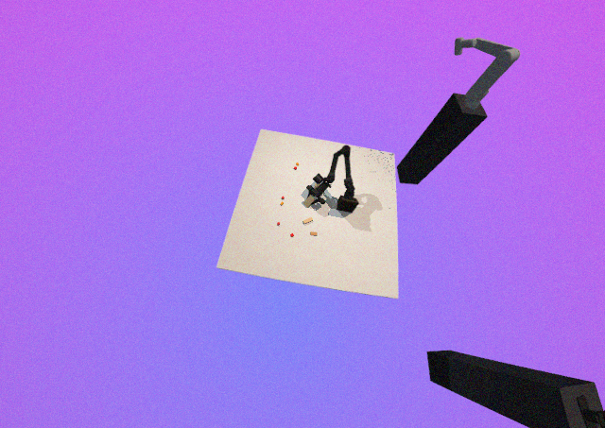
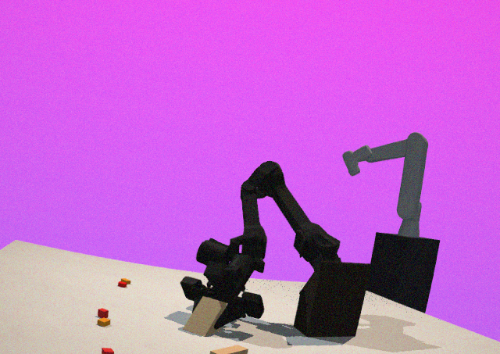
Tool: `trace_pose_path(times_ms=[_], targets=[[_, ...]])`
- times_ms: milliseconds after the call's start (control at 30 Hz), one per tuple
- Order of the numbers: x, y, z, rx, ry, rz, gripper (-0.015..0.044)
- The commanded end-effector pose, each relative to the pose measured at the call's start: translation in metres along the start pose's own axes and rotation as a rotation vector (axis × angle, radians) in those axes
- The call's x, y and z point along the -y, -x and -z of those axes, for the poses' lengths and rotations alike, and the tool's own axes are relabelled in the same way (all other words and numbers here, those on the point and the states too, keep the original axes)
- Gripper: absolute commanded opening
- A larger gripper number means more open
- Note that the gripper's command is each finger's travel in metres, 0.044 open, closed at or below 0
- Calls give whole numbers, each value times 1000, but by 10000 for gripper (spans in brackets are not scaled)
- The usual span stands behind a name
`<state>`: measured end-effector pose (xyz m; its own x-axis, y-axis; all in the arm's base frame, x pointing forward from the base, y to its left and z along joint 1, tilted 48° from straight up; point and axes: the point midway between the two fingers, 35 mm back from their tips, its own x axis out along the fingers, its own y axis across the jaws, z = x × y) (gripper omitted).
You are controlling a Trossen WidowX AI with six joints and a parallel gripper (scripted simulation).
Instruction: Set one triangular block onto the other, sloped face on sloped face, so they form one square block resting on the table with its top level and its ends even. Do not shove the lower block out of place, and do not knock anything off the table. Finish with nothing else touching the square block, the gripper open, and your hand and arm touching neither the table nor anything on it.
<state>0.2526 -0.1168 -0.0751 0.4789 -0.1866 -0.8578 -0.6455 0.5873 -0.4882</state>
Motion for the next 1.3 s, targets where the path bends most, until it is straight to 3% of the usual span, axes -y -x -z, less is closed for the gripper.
trace_pose_path(times_ms=[0, 67, 1267], targets=[[0, 2, -2, -1, -1, 0, 45], [0, 2, -2, 0, -1, 0, 0], [1, -15, -66, -891, -4, -4, 0]])
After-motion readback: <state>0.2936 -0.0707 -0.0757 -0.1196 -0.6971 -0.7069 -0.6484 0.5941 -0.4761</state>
